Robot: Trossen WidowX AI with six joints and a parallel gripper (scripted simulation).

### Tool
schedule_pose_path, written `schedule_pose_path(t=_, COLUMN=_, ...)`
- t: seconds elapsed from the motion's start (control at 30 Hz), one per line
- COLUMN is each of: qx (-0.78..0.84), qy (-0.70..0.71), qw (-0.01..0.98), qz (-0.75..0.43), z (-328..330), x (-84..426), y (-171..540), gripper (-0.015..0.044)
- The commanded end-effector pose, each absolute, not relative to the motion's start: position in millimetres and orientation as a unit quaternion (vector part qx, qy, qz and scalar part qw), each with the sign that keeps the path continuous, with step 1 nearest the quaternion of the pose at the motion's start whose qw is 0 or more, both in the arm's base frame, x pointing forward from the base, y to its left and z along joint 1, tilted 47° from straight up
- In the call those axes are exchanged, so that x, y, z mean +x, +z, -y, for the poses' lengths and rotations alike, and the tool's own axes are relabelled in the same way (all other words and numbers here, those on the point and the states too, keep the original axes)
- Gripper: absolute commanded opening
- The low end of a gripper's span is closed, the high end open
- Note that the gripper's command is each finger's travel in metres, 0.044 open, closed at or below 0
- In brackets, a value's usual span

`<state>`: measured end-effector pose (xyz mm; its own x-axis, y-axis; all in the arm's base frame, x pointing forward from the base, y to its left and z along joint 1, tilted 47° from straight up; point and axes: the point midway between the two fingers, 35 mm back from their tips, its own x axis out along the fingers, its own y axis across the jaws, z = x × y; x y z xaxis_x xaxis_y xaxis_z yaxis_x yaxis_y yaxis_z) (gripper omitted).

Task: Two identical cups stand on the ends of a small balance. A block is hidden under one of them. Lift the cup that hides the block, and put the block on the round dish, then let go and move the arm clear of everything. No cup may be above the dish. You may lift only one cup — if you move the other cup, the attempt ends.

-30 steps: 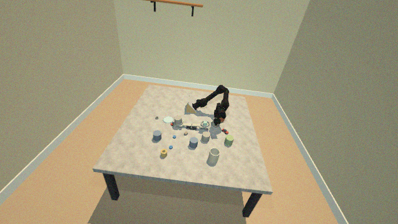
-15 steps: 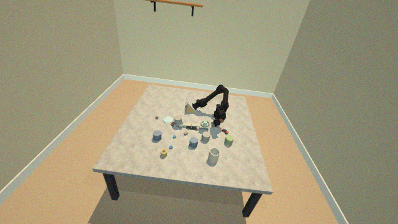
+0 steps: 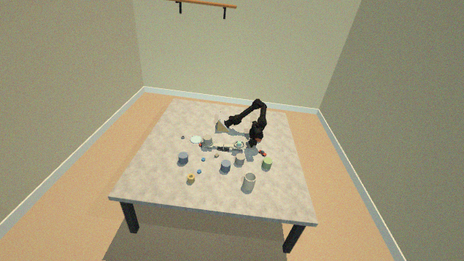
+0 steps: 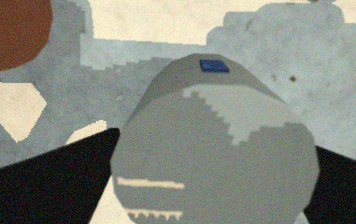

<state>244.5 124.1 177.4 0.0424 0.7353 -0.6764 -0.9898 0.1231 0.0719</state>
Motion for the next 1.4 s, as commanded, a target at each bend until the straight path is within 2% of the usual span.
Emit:
schedule_pose_path(t=0.0, qx=-0.219, qy=0.622, qw=0.693, qz=-0.293, z=-102, x=247, y=197, gripper=0.0440)
schedule_pose_path(t=0.27, qx=-0.218, qy=0.621, qw=0.693, qz=-0.293, z=-87, x=244, y=211, gripper=0.0440)
schedule_pose_path(t=0.5, qx=-0.211, qy=0.596, qw=0.710, qz=-0.310, z=-56, x=264, y=201, gripper=0.0260)
schedule_pose_path(t=0.87, qx=-0.197, qy=0.611, qw=0.703, qz=-0.306, z=28, x=299, y=159, gripper=0.0260)
schedule_pose_path(t=1.37, qx=-0.197, qy=0.610, qw=0.700, qz=-0.315, z=15, x=301, y=146, gripper=0.0260)
